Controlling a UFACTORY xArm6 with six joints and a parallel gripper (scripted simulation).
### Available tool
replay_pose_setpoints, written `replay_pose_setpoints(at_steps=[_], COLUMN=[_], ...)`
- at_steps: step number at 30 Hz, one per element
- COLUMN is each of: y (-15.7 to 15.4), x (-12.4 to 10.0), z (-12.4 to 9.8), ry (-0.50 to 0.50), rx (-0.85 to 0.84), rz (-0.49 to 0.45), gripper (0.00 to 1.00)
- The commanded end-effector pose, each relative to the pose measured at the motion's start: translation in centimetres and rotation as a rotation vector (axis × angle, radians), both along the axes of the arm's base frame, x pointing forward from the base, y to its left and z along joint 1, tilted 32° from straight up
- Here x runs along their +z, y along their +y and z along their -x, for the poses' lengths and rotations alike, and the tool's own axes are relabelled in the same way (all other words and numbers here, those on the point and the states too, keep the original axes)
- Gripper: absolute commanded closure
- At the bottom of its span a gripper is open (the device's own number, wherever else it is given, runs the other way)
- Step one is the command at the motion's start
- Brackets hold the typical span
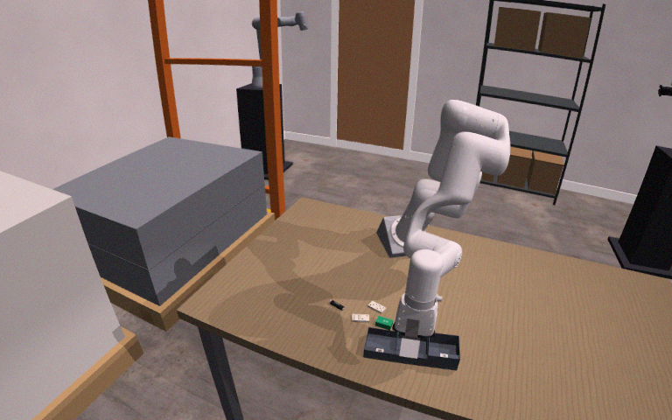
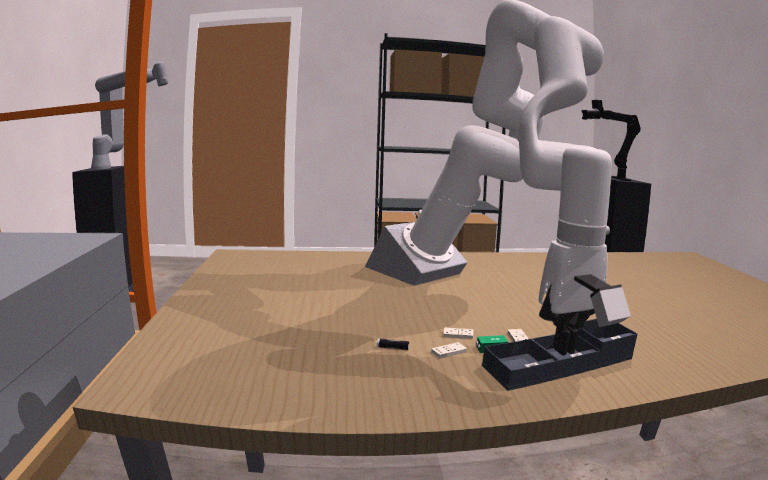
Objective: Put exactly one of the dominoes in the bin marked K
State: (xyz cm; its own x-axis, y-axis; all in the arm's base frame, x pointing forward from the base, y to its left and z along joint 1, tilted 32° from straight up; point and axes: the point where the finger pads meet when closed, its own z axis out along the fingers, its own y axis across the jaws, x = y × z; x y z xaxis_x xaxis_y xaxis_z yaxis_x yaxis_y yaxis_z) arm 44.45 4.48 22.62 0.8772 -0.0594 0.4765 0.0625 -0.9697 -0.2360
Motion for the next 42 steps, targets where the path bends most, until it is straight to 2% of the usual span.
replay_pose_setpoints(at_steps=[1,15,25,30,42], y=[-0.2,-0.5,-1.2,-1.2,3.6], x=[0.7,2.0,4.6,4.6,5.4], z=[0.2,1.0,2.4,2.4,3.4], ry=[-0.003,-0.003,-0.003,-0.003,-0.003], rx=[0.000,0.000,0.000,0.000,0.000], rz=[0.000,0.000,0.000,0.000,0.000], gripper=[0.93,0.93,0.93,0.93,0.93])
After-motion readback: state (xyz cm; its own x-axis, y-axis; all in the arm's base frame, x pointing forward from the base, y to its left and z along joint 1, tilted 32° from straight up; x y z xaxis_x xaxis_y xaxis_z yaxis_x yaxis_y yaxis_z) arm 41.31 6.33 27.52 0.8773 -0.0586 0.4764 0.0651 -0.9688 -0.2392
